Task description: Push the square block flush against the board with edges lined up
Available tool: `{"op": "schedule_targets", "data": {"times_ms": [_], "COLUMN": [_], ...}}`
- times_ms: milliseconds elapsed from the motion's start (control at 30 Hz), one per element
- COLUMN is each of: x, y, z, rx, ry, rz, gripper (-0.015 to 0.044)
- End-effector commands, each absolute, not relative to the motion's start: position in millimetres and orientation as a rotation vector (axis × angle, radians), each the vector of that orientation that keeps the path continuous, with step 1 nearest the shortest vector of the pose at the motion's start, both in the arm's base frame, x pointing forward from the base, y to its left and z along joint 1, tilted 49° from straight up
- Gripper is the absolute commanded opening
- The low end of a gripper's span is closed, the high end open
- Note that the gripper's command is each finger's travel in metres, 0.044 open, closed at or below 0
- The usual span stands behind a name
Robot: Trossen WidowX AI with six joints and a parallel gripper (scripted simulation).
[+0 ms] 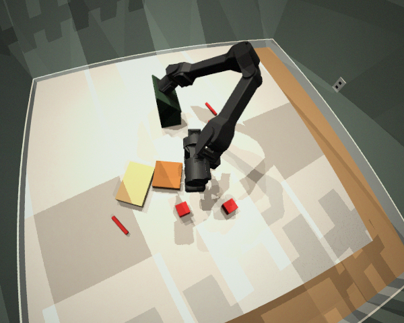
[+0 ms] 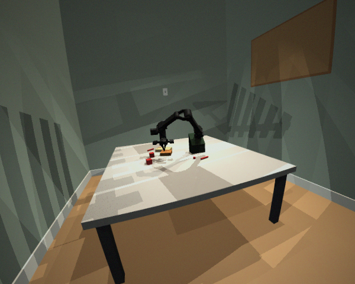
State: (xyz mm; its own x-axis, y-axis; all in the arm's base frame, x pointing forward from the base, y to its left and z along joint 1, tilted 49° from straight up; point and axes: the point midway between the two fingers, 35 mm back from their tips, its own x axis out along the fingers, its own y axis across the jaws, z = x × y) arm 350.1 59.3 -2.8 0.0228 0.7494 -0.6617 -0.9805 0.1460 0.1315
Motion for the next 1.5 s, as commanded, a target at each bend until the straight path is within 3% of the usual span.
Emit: {"op": "schedule_targets", "data": {"times_ms": [0,1467], "x": [343,260], "y": [55,42], "z": [-5,-26], "rx": [-0.313,0.88], "ry": [0.786,1.549], "rz": [1.339,0.451], "gripper": [0.0,0.0]}}
